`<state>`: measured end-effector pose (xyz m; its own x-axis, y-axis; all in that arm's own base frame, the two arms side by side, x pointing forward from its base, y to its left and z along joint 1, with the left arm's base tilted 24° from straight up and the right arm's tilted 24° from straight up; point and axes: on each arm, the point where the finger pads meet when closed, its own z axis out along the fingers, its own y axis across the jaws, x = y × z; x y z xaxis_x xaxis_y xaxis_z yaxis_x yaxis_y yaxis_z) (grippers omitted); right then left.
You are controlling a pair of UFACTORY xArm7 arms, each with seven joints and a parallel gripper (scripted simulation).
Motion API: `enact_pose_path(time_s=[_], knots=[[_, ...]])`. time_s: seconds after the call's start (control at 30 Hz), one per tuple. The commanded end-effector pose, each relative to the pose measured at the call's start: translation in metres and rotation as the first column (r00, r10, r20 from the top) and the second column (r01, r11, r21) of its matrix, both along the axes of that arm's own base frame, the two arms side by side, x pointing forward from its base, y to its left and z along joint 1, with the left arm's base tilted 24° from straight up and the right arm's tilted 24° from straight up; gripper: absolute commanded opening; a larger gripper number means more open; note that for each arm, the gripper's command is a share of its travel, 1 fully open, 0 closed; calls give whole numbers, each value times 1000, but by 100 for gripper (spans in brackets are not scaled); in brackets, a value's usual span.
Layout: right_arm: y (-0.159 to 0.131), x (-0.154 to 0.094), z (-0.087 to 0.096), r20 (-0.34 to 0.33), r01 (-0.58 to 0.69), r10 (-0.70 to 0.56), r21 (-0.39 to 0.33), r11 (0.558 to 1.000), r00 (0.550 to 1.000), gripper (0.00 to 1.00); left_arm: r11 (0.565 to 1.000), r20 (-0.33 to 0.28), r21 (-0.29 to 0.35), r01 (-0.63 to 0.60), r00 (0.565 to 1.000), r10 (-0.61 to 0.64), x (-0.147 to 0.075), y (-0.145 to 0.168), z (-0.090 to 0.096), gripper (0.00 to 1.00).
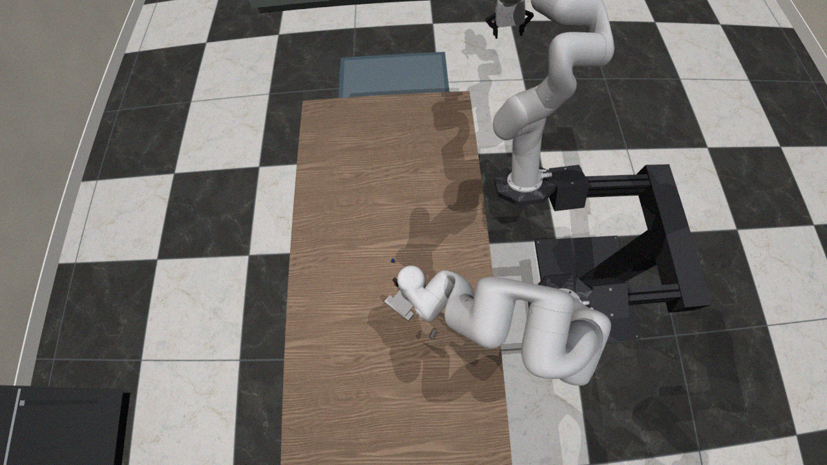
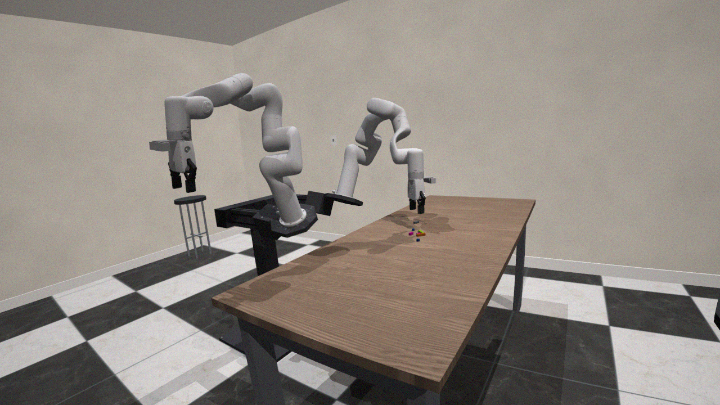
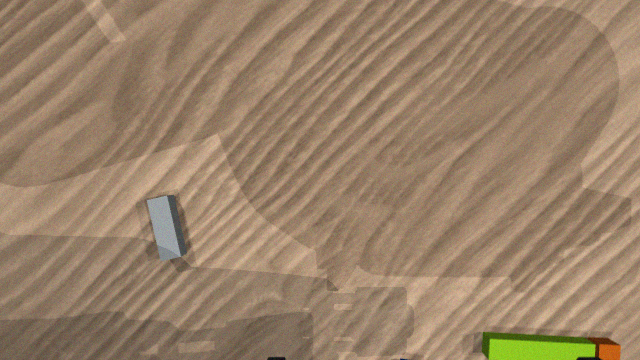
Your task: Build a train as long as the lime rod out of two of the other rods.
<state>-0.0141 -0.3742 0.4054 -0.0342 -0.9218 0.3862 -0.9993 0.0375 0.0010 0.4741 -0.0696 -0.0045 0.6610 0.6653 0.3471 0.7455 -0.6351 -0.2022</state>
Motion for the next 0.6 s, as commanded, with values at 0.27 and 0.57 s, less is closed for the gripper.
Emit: enact_pose_path(time_s=[0.27,0.57], knots=[[0,0,2,1,0,0,-5,1000,1000,100,925,174,-75,-373,908,380,1,30,3,100],[0,0,2,1,0,0,-5,1000,1000,100,814,246,-149,-562,776,581,0,48,4,100]])
